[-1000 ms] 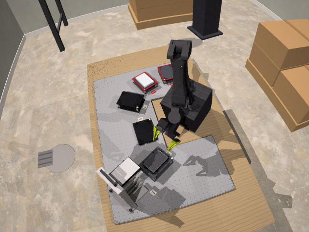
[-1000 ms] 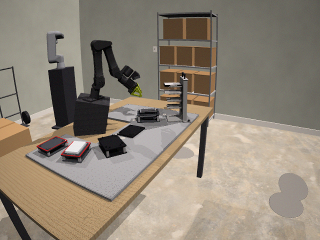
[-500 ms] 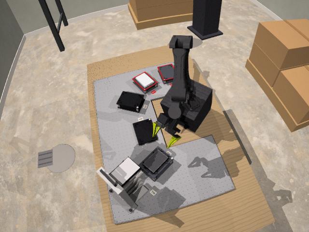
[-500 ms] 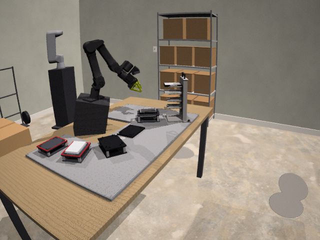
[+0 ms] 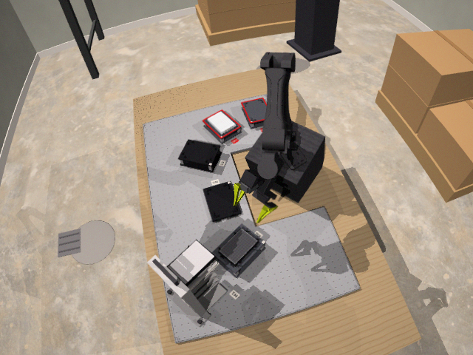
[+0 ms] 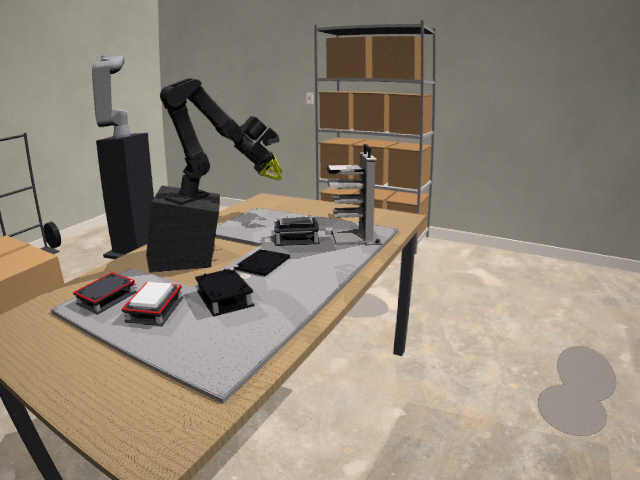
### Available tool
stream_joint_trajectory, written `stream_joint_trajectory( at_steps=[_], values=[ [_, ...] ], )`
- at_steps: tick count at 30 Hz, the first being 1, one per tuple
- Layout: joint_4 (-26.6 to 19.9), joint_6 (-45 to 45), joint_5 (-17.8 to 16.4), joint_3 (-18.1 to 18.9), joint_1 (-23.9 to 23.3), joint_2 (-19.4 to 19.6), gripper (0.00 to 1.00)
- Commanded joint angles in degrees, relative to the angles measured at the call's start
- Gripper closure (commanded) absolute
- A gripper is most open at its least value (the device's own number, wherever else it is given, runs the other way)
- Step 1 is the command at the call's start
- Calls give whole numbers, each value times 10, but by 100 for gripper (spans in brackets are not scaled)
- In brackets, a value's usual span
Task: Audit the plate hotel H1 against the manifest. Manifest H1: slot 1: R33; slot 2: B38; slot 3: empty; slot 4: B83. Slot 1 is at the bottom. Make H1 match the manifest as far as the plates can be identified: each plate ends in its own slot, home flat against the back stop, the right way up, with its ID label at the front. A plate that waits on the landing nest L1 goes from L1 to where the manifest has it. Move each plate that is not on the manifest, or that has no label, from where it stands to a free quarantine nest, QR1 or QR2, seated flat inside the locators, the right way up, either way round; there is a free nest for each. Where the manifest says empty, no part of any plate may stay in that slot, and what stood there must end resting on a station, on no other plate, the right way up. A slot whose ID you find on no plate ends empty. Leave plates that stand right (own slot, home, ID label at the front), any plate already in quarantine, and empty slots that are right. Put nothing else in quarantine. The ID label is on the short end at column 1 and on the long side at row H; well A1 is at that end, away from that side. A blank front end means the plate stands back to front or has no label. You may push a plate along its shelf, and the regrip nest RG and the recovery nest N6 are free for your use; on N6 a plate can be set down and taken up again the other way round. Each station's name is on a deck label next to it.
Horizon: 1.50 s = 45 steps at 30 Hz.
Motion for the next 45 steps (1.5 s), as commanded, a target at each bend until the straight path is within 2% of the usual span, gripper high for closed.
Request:
stream_joint_trajectory(
  at_steps=[1,3,18,20,35,37,45],
  values=[
    [-23,-12,-6,22,8,15,0],
    [-23,-12,-6,22,8,15,0],
    [-113,-153,-77,156,24,124,0],
    [-113,-153,-77,156,24,124,0],
    [-241,-293,-130,326,43,248,0],
    [-241,-293,-130,326,43,248,0],
    [-324,-367,-149,435,55,321,0]
  ],
)
